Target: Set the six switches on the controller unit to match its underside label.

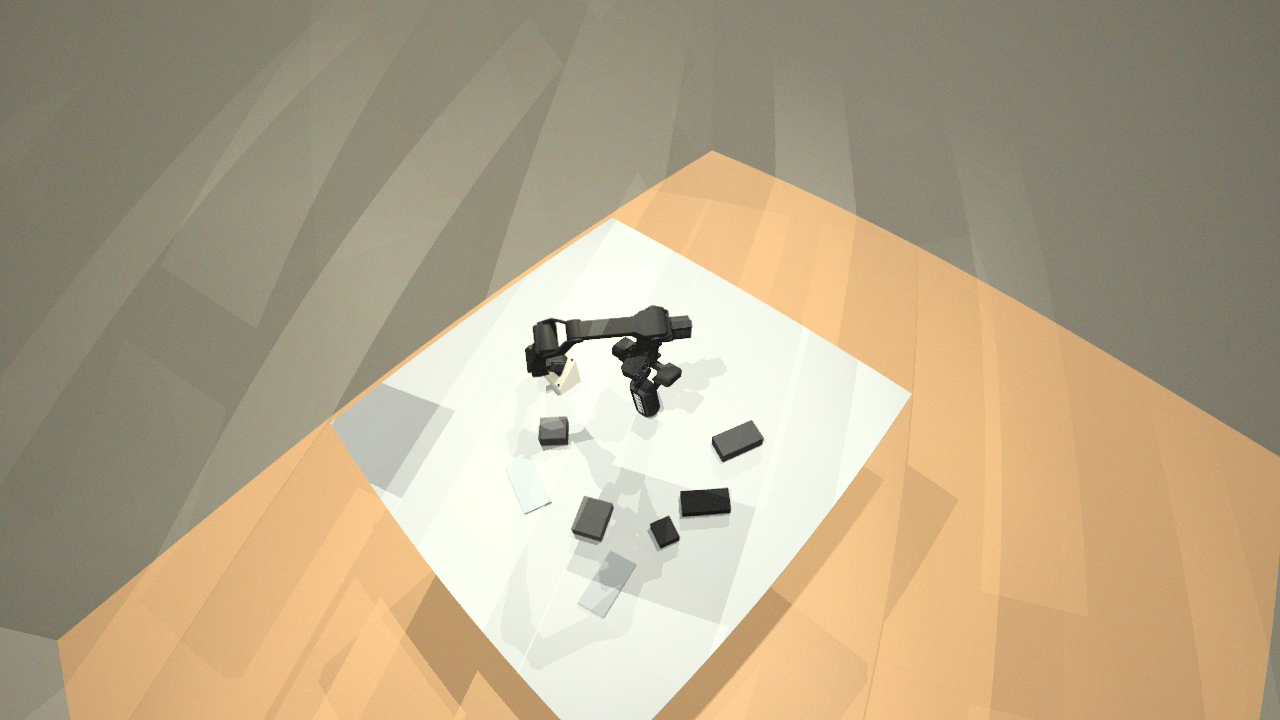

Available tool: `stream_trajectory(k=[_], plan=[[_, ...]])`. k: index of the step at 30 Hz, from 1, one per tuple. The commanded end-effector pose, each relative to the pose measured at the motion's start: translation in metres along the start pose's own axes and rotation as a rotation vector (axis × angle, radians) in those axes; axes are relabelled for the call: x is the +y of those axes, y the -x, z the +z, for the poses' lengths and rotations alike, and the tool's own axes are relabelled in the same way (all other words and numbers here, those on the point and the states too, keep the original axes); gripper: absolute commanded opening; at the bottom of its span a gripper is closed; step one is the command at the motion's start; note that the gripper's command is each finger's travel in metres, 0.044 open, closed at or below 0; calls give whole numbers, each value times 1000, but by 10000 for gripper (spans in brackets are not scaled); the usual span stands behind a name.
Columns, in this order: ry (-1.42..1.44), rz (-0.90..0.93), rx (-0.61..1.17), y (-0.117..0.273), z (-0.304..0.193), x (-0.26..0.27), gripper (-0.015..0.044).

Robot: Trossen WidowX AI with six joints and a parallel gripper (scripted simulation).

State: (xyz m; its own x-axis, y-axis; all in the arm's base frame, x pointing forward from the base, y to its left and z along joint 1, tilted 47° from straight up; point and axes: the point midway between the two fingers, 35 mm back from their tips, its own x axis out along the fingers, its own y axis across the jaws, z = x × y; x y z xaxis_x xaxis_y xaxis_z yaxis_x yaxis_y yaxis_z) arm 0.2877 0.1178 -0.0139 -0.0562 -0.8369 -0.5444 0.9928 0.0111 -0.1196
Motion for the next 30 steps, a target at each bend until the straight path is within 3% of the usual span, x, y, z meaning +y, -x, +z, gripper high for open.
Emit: stream_trajectory(k=[1, 30], plan=[[4, -3, 16, 0, -6, 0, 336], [4, -3, 81, 3, -28, 0, 336]])
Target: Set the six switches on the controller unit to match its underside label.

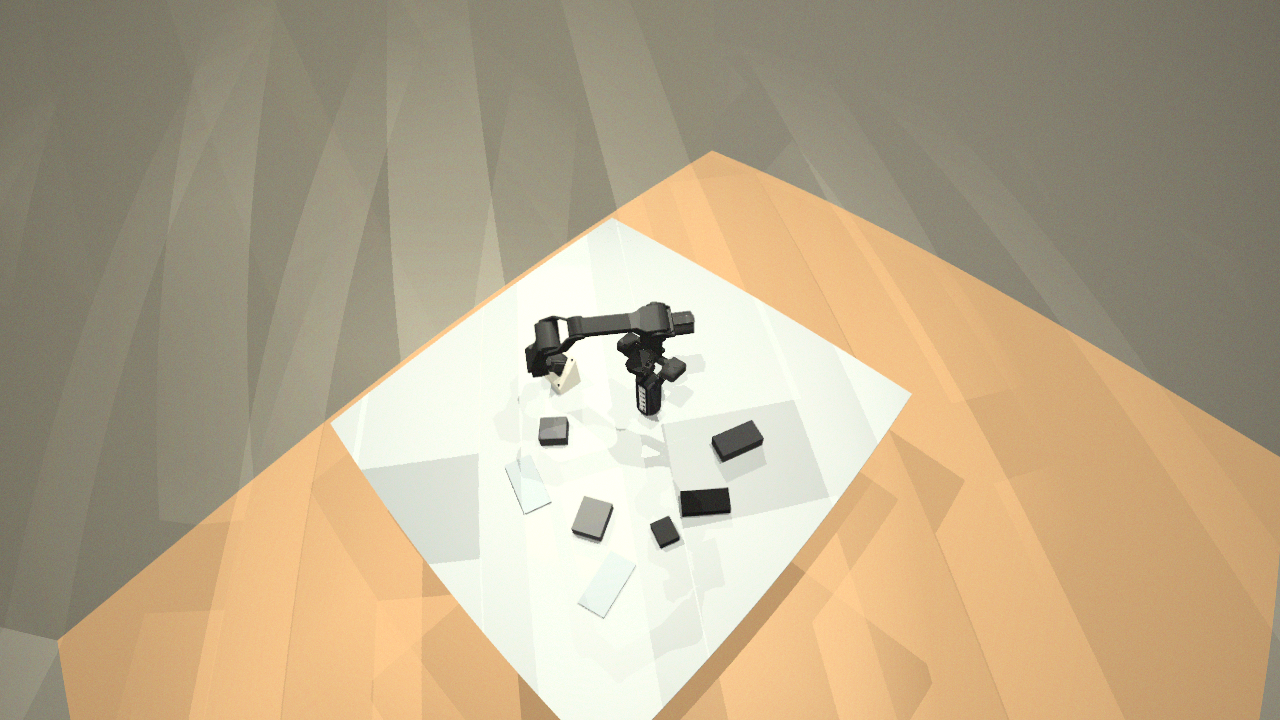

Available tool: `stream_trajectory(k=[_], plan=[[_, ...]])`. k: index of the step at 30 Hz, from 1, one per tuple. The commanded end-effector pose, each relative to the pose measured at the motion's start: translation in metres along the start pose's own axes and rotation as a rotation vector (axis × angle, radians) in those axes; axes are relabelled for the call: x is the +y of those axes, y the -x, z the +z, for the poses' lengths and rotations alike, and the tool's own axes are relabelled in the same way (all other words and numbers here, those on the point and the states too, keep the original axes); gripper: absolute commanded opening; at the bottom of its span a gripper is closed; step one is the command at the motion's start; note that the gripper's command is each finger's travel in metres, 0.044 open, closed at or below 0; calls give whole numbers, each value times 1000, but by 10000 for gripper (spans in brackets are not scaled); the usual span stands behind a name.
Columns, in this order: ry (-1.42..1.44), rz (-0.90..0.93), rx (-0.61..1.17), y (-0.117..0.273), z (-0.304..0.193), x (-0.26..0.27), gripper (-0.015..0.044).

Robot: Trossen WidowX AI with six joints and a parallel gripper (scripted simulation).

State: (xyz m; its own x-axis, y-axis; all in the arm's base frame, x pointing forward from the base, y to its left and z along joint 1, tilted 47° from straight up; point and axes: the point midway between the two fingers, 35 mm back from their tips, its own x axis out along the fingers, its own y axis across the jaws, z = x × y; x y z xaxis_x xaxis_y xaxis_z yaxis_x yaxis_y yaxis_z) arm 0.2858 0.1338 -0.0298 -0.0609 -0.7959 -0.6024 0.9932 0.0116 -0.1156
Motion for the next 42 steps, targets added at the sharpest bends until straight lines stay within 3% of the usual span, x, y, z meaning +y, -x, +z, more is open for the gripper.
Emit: stream_trajectory(k=[1, 42], plan=[[7, -6, 12, -2, -6, 0, 336], [6, -5, 107, -5, -37, -1, 337]])
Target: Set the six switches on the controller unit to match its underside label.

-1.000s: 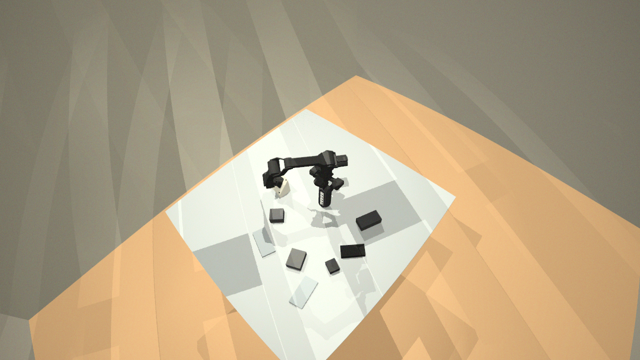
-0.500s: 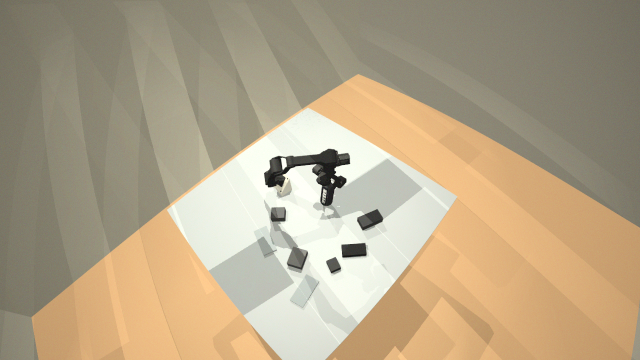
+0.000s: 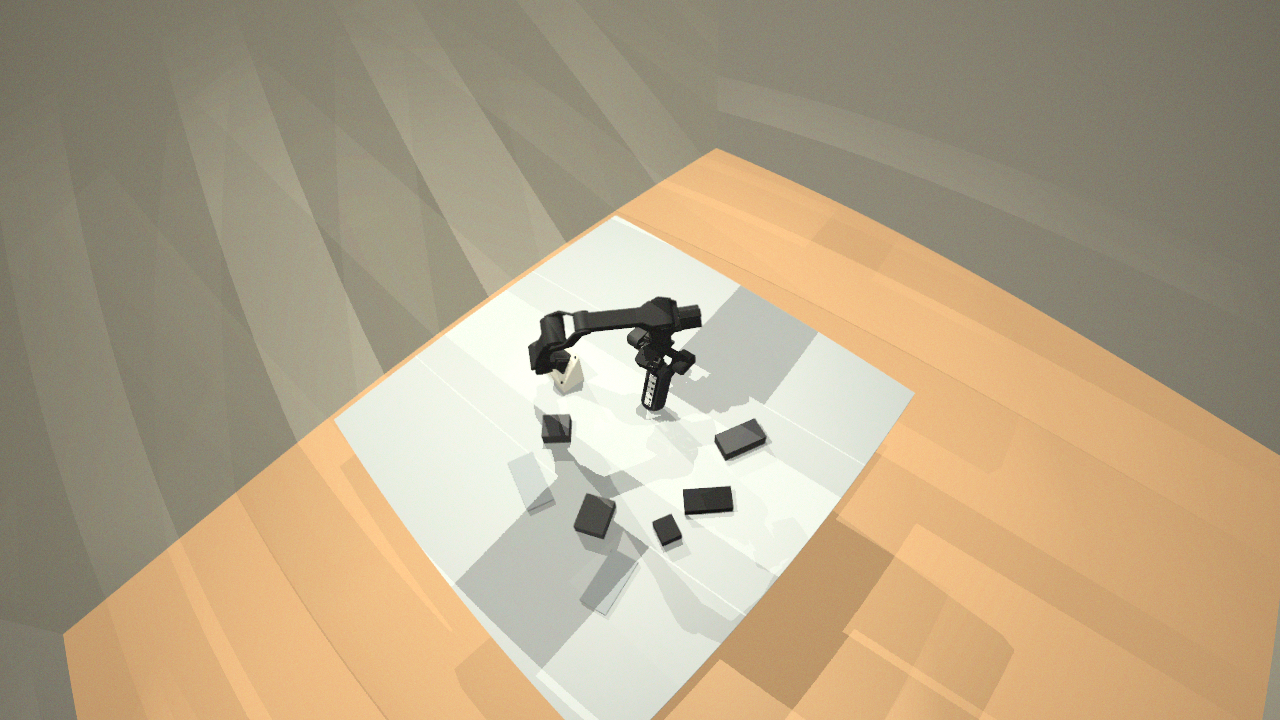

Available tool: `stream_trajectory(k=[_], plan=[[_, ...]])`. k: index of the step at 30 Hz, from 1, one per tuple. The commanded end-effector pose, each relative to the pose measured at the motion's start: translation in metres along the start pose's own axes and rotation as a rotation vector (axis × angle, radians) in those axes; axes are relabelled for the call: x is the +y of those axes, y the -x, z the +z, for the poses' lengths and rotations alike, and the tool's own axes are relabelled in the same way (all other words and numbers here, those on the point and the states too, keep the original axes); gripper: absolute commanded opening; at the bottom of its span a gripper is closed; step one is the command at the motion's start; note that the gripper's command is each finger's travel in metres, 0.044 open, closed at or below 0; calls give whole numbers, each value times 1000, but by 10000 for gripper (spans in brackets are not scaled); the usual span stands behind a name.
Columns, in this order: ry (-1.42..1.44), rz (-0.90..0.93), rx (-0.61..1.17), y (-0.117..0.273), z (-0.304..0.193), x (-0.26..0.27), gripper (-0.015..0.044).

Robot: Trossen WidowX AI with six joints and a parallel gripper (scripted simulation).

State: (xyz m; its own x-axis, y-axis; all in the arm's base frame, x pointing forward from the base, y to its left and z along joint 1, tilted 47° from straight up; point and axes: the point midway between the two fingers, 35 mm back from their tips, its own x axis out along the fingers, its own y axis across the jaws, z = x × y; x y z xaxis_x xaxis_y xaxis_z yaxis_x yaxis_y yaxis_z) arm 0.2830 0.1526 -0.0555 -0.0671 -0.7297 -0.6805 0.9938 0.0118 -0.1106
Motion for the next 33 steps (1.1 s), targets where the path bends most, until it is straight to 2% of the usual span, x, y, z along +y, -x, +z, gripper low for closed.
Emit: stream_trajectory(k=[1, 33], plan=[[10, -9, 6, -5, -5, -1, 337], [9, -9, 26, -14, -28, -1, 338]])
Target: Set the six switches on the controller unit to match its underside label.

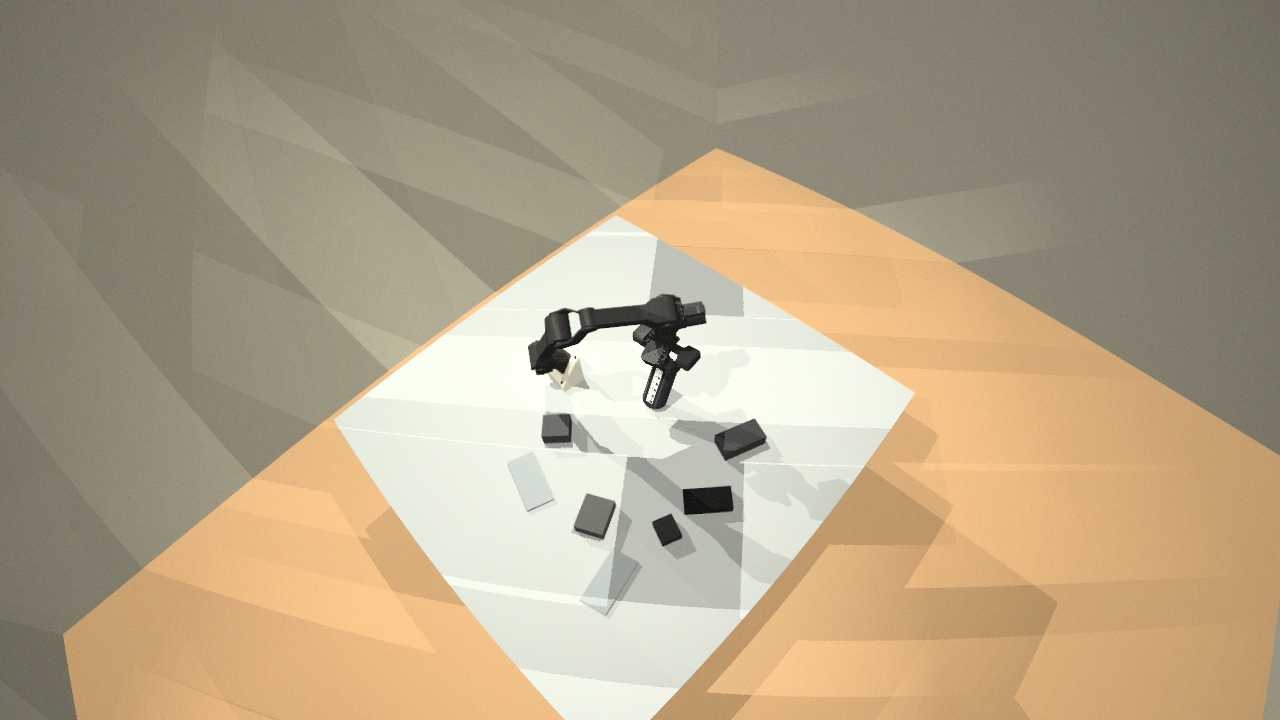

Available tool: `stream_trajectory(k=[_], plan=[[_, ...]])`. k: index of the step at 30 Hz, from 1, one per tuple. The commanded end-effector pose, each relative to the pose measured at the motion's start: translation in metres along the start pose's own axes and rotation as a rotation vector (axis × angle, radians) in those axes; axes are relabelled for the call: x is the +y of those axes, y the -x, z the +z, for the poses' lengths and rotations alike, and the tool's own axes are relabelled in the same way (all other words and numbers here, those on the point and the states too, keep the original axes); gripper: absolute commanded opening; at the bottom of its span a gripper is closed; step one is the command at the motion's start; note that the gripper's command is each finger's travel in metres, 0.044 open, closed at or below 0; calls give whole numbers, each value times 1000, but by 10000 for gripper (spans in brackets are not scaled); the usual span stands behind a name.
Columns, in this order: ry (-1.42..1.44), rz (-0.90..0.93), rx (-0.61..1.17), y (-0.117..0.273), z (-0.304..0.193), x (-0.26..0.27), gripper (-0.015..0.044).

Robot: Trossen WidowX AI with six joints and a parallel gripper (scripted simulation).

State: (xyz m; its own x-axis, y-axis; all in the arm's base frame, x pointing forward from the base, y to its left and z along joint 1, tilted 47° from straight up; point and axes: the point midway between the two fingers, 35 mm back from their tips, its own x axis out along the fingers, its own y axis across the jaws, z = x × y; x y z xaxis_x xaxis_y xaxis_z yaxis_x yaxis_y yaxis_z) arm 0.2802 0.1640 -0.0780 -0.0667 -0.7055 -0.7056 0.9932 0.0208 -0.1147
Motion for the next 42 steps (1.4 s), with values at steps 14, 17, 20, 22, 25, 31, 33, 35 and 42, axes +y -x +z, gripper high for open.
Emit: stream_trajectory(k=[14, 17, 20, 22, 25, 31, 33, 35, 42], plan=[[0, -12, -8, -13, -13, -1, 338], [0, -12, -8, -14, -15, -1, 338], [0, -12, -8, -15, -17, -1, 338], [0, -12, -8, -16, -19, -1, 338], [0, -12, -8, -18, -21, -1, 338], [0, -12, -7, -21, -24, -1, 338], [-1, -12, -7, -22, -26, -1, 338], [-1, -12, -7, -23, -27, -1, 338], [-1, -12, -7, -26, -31, -1, 338]])
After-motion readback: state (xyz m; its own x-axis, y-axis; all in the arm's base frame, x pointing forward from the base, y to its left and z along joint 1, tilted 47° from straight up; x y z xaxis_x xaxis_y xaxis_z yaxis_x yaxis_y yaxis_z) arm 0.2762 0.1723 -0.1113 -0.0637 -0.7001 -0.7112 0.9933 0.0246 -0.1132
